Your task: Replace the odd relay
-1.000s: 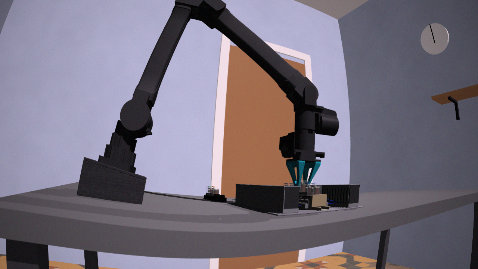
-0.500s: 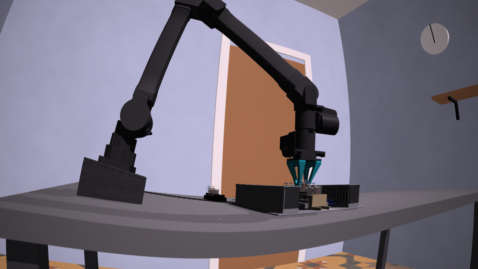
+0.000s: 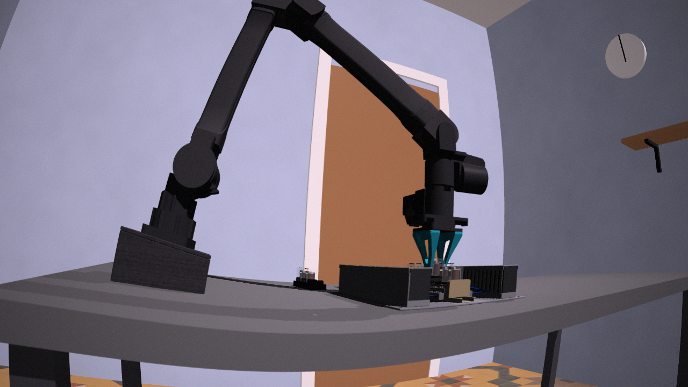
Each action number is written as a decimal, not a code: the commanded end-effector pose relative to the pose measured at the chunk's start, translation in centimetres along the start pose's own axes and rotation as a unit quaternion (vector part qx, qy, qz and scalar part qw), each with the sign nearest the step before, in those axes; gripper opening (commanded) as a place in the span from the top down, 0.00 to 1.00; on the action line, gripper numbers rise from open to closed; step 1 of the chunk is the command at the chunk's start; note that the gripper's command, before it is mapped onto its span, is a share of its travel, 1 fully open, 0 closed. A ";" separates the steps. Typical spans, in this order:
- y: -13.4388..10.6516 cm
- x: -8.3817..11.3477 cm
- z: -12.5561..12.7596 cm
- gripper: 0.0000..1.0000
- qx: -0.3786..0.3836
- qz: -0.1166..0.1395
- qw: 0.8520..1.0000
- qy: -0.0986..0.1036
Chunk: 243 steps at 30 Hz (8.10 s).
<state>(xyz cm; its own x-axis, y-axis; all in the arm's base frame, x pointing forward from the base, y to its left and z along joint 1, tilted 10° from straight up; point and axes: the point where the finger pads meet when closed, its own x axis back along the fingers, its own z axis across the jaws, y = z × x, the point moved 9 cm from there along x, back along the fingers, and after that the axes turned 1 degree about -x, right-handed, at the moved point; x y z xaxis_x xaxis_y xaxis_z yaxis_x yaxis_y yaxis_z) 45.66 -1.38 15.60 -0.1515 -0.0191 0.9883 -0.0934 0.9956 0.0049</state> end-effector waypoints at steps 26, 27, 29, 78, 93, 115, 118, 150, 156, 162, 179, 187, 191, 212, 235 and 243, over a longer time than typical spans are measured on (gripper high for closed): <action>-0.4 0.9 -1.3 1.00 -0.001 -0.001 1.000 -0.010; -0.4 0.9 -1.2 1.00 -0.001 -0.001 1.000 -0.010; -0.4 0.9 -1.2 1.00 -0.001 -0.001 1.000 -0.010; -0.3 2.5 -2.1 1.00 0.000 0.003 0.999 -0.045; -0.3 2.5 -2.1 1.00 0.000 0.003 0.999 -0.044; -0.1 0.7 -1.2 1.00 -0.001 -0.002 1.000 -0.007; 0.0 0.7 -1.2 1.00 -0.001 -0.002 1.000 -0.007; 0.0 0.7 -0.9 1.00 -0.001 -0.002 1.000 -0.006; 0.0 0.9 -1.2 1.00 -0.001 -0.001 1.000 -0.011; 0.0 0.6 -1.1 1.00 -0.001 -0.001 1.000 -0.011; 0.1 0.2 -1.1 1.00 0.000 -0.001 1.000 -0.017; 0.1 0.1 -1.1 1.00 0.000 -0.001 1.000 -0.017; 0.1 0.3 -1.3 1.00 0.000 0.000 1.000 -0.021; 0.2 0.3 -1.3 1.00 0.000 0.000 1.000 -0.023; 0.2 0.4 -1.4 1.00 0.000 0.000 1.000 -0.025; 0.2 0.4 -1.4 1.00 0.000 0.000 1.000 -0.025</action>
<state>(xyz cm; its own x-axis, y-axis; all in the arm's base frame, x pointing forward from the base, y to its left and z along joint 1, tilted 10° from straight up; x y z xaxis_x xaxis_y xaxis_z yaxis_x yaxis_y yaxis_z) 45.75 -1.38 15.25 -0.1568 -0.0189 0.9874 -0.0934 0.9956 0.0042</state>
